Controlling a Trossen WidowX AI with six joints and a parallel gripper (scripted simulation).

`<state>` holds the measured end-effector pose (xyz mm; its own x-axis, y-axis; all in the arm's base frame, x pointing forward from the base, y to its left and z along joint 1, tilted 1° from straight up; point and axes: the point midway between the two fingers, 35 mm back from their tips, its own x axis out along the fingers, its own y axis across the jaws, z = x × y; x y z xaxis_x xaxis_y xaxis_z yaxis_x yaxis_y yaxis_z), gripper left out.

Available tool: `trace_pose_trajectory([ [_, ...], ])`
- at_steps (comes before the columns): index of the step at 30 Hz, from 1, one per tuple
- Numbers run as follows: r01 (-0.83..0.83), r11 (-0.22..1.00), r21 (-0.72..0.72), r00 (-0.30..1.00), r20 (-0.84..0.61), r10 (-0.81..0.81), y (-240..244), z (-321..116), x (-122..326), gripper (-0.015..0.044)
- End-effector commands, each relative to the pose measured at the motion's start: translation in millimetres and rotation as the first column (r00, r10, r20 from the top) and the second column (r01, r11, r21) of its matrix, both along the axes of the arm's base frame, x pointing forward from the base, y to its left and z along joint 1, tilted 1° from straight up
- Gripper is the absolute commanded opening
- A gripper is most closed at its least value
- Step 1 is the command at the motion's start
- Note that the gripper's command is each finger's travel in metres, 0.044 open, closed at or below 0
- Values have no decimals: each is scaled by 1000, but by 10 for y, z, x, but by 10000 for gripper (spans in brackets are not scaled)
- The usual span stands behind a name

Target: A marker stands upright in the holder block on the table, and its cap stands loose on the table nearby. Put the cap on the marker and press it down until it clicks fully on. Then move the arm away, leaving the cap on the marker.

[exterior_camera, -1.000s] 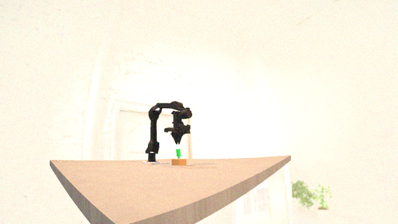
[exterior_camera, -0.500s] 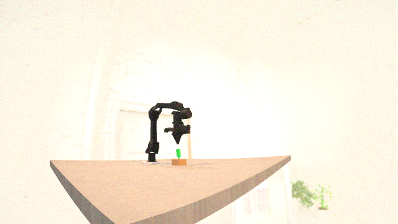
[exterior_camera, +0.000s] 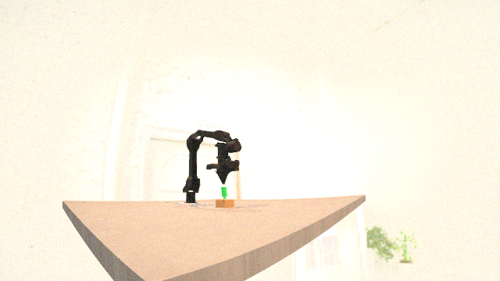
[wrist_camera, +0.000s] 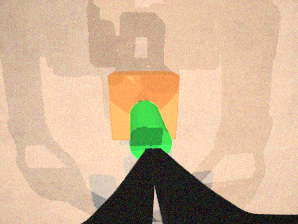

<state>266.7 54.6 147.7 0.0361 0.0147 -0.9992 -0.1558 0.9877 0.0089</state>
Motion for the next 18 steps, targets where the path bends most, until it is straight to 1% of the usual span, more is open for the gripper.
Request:
trace_pose_trajectory([
  [1, -3, 1000, 1, 1000, -2, 3, 2, -71, -2, 0],
  [12, -3, 1000, 1, 1000, -2, 3, 8, -223, 10, 0],
  [13, -1, 1000, 1, 1000, 4, 1, 6, -164, 15, 0],
  [18, -1, 1000, 1, 1000, 4, 1, 6, -164, 15, 0],
])
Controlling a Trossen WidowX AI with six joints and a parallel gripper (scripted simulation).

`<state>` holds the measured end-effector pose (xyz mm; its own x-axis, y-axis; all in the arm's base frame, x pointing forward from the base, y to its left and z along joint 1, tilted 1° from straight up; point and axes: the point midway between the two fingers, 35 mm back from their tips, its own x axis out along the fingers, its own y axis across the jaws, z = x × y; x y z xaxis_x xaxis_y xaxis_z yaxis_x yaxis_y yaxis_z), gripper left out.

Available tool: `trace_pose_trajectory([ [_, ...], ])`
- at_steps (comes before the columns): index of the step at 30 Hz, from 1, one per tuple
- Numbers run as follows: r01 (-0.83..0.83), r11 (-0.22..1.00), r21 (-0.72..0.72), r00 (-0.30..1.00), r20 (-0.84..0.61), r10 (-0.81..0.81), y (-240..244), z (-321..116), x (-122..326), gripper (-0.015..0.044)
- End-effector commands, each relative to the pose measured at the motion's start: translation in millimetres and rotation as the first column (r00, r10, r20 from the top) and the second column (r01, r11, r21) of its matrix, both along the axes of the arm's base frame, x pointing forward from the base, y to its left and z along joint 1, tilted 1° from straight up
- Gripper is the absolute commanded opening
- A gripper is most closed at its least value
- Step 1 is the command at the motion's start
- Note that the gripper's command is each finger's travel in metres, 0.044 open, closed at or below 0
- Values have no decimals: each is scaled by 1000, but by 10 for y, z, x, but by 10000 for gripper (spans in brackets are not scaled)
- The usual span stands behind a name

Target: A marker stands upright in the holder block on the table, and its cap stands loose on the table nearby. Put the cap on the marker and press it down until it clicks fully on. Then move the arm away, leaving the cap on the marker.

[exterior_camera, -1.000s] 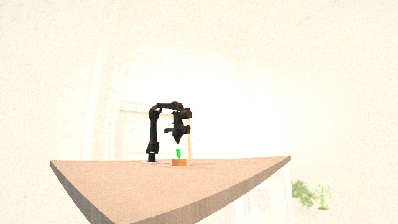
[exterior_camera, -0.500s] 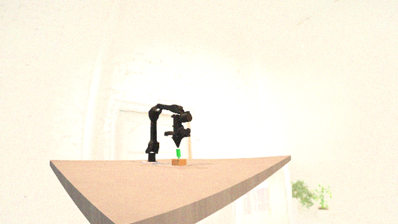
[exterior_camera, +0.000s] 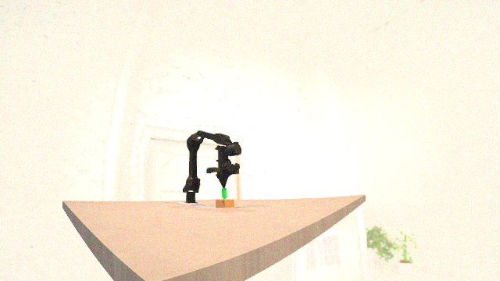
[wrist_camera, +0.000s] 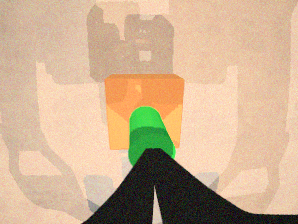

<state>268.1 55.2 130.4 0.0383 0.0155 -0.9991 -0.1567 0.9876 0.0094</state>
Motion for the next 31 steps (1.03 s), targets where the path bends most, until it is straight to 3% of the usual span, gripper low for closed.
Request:
trace_pose_trajectory([
  [1, 0, 1000, 0, 1000, 2, 0, 1, 27, 5, 0],
  [9, 1, 1000, 1, 1000, 3, -1, -11, 827, -18, 0],
  [15, 1, 1000, 1, 1000, 3, -1, -14, 897, -32, 0],
  [31, 1, 1000, 1, 1000, 3, -1, -14, 897, -32, 420],
])
